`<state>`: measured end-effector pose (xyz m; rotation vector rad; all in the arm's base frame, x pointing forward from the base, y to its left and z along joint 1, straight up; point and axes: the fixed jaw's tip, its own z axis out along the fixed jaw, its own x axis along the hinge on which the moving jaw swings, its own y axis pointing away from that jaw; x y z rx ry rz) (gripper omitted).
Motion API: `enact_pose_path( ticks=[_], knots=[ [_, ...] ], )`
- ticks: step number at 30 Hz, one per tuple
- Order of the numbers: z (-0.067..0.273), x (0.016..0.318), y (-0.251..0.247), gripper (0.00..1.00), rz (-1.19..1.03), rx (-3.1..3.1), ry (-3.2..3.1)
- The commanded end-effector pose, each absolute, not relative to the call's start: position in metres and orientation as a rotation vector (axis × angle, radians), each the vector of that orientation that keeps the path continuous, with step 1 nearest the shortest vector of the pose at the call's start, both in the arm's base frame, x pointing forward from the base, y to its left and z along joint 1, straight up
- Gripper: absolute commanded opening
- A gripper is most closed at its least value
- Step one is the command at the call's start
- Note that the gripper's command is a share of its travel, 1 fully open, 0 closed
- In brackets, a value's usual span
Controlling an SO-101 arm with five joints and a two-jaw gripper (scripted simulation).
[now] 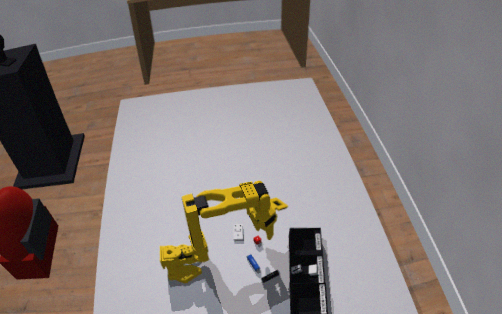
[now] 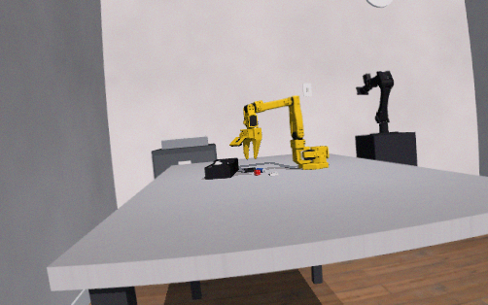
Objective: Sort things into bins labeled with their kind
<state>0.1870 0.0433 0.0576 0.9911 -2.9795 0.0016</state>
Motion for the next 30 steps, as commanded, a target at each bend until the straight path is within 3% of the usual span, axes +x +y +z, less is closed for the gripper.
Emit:
enact_pose_path(
  ticks=[1, 30],
  knots=[
    [0.0655, 0.1900, 0.0486, 0.22, 0.008, 0.923, -3.066],
    [0.0630, 0.1830, 0.0543, 0.23, -0.002, 0.681, -3.112]
  ],
)
